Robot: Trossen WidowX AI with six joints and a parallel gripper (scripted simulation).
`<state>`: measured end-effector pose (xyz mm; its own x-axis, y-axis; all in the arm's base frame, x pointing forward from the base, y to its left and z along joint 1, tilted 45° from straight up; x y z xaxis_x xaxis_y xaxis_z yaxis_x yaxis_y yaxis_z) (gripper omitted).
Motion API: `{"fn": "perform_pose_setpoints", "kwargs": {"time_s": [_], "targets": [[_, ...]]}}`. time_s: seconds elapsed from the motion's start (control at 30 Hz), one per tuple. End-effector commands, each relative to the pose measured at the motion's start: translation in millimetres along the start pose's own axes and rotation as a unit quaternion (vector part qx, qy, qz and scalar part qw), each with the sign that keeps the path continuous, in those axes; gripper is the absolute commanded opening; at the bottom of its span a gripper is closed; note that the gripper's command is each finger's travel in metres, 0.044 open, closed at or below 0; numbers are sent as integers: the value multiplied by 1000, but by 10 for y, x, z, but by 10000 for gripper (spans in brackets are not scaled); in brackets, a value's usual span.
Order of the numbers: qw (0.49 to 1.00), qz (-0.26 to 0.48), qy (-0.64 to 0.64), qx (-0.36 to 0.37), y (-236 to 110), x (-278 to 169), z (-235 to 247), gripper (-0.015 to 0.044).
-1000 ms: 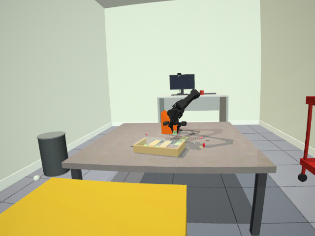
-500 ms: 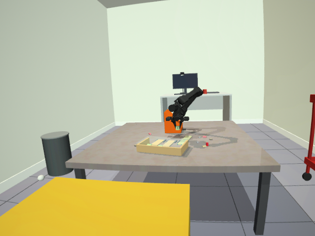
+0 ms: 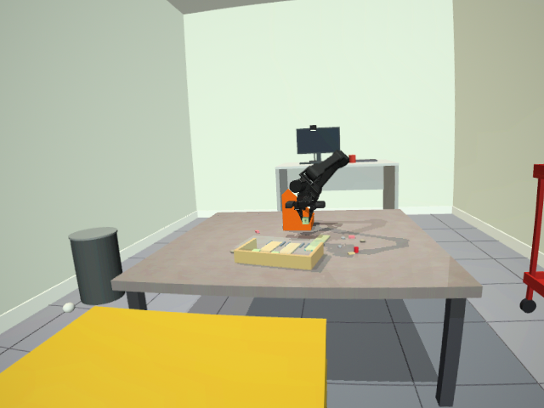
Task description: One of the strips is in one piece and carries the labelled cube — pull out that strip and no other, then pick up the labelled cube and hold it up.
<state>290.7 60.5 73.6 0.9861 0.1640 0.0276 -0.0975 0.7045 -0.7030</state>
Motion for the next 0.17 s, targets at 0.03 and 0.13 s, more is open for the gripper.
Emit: {"fn": "perform_pose_setpoints", "kwargs": {"time_s": [0.03,0.13], "targets": [[1000,1,-2,-2,-2,-3,-1,0],[1000,1,-2,-2,-2,-3,-1,0]]}}
Point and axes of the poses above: the point midway between the two fingers, 35 mm back from their tips, its own y axis out along the fingers, its own z axis across the jaws, x = y × z, the point moved 3 cm from there along -y, back along the fingers, and after that the axes turned 6 degrees about -y, right-handed, at the moved point
